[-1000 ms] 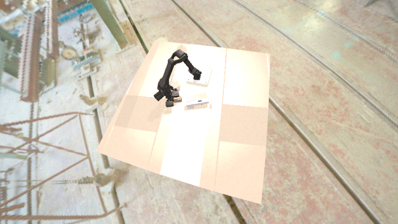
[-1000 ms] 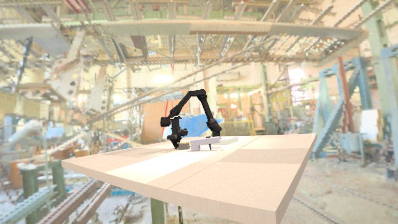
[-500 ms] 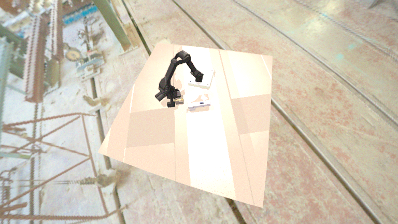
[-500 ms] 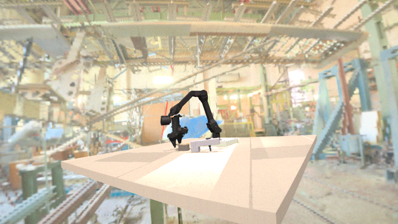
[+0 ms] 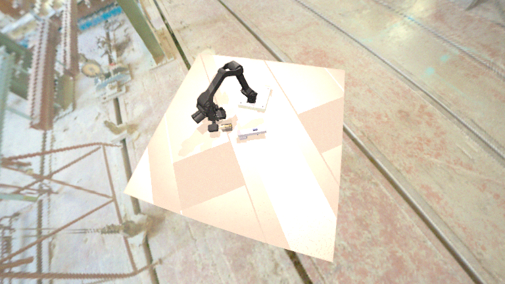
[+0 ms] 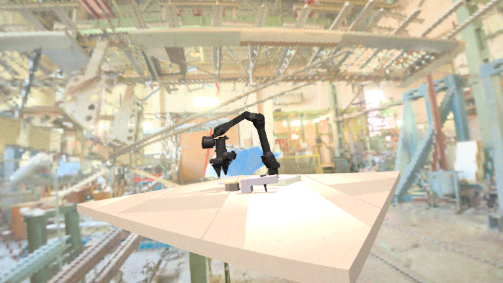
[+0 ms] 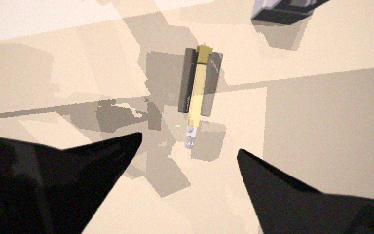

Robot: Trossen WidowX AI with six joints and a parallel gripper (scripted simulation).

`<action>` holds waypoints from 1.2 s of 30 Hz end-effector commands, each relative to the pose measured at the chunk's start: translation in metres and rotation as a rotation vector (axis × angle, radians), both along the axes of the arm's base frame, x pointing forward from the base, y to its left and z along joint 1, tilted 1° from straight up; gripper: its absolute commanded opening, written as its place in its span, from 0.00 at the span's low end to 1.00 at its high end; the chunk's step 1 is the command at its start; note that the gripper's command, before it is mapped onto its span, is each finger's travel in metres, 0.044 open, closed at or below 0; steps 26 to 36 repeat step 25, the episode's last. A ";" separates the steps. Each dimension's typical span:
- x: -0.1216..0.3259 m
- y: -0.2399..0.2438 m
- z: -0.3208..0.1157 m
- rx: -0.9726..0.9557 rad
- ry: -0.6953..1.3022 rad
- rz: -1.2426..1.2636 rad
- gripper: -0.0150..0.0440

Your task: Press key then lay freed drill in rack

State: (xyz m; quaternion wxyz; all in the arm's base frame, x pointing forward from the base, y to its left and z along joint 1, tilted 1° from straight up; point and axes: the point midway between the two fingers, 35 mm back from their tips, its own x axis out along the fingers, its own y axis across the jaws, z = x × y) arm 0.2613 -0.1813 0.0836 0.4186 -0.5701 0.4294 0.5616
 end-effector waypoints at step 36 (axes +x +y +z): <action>-0.008 -0.177 0.241 -0.413 -1.101 -1.305 1.00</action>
